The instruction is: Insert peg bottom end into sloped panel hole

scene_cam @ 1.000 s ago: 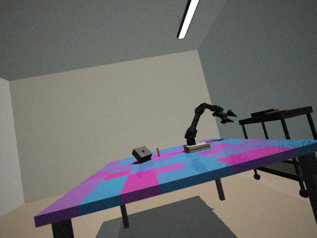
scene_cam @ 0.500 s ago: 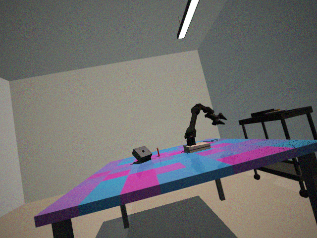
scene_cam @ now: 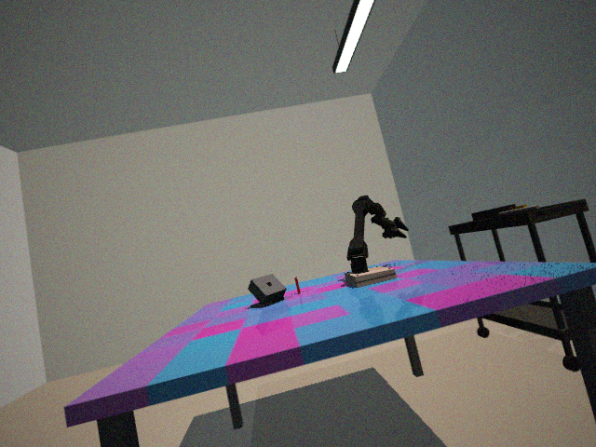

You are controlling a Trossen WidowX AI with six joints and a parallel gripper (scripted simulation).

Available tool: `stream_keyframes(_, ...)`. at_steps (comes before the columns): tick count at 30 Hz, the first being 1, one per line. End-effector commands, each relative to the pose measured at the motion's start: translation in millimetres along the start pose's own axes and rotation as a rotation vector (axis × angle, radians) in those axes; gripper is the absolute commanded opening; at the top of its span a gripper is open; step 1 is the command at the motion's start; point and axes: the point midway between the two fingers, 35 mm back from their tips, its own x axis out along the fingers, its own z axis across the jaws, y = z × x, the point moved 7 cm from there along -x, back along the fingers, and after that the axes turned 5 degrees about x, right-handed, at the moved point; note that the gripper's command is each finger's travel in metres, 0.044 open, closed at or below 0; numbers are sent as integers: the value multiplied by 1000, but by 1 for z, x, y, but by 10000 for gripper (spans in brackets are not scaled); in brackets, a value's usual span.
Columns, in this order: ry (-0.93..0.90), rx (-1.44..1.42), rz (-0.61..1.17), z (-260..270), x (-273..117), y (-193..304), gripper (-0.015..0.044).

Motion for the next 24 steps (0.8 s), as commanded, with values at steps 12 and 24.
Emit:
stream_keyframes(12, 51, -39, -106, 11, -48, -35, 440)
stream_keyframes(24, 104, -193, -238, 34, -102, -79, 440)
